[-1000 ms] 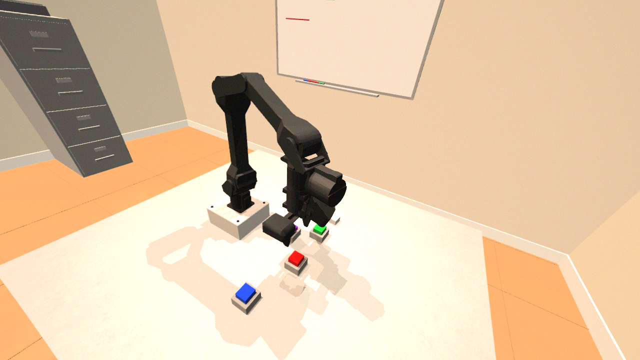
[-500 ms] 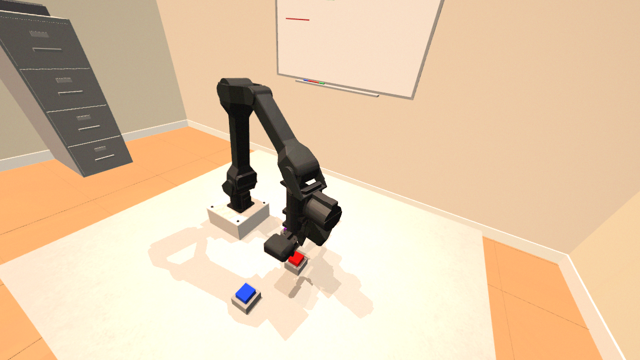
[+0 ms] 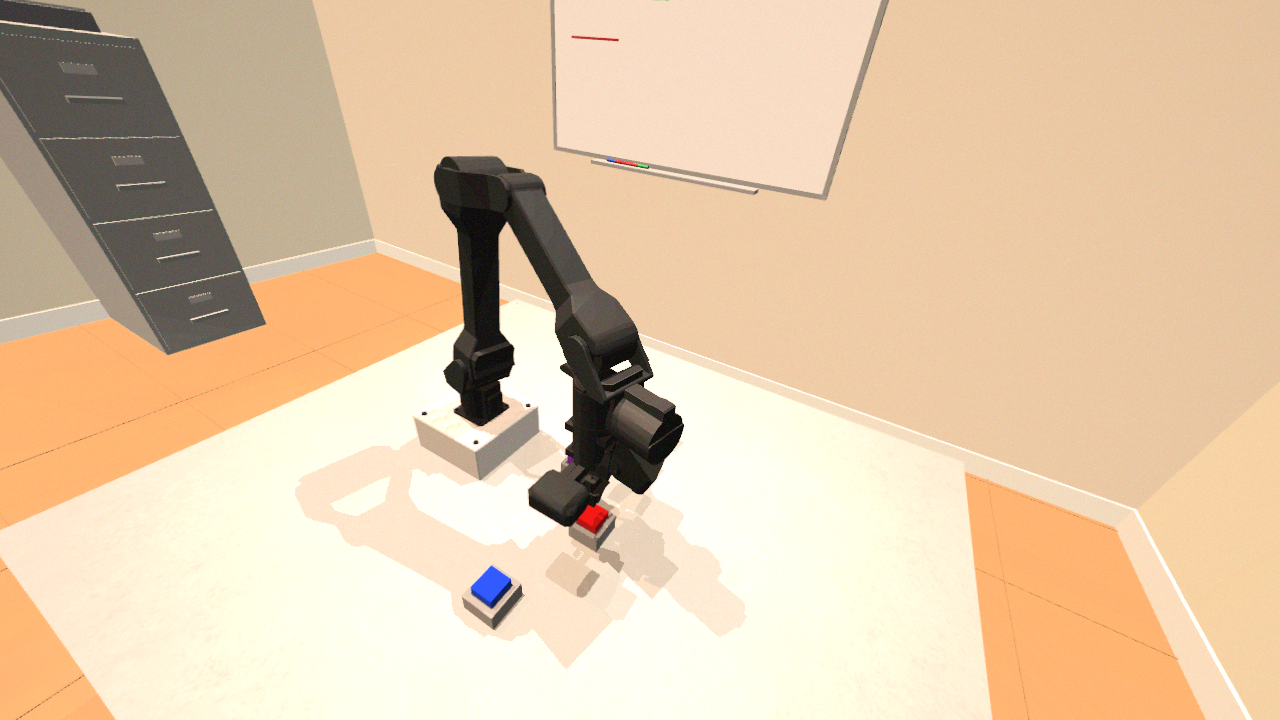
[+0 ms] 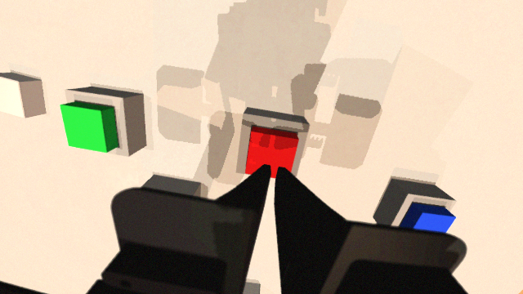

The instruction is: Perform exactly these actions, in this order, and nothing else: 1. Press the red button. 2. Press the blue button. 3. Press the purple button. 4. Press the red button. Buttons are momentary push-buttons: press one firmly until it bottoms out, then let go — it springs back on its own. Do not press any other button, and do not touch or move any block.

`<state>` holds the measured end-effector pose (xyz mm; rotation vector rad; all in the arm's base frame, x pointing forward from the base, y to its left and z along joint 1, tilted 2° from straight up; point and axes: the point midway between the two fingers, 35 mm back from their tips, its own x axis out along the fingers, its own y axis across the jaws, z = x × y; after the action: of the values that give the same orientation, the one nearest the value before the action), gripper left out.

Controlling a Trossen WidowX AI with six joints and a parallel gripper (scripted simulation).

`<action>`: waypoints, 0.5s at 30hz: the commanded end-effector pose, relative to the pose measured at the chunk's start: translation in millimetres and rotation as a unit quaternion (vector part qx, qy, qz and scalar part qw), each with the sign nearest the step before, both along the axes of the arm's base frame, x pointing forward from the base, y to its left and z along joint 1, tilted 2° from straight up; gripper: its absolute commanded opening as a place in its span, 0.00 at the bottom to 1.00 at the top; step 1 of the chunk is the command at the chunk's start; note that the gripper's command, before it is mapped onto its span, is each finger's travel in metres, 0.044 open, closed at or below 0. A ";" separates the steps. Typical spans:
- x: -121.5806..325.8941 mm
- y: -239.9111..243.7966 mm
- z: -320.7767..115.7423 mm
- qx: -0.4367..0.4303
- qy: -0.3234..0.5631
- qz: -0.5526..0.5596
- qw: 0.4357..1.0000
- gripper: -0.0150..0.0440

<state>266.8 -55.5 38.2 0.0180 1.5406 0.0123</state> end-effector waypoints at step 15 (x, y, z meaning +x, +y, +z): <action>0.1 1.4 -28.7 0.002 0.001 0.001 1.000 0.29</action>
<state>267.7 -55.1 15.2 0.0162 1.5410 0.0143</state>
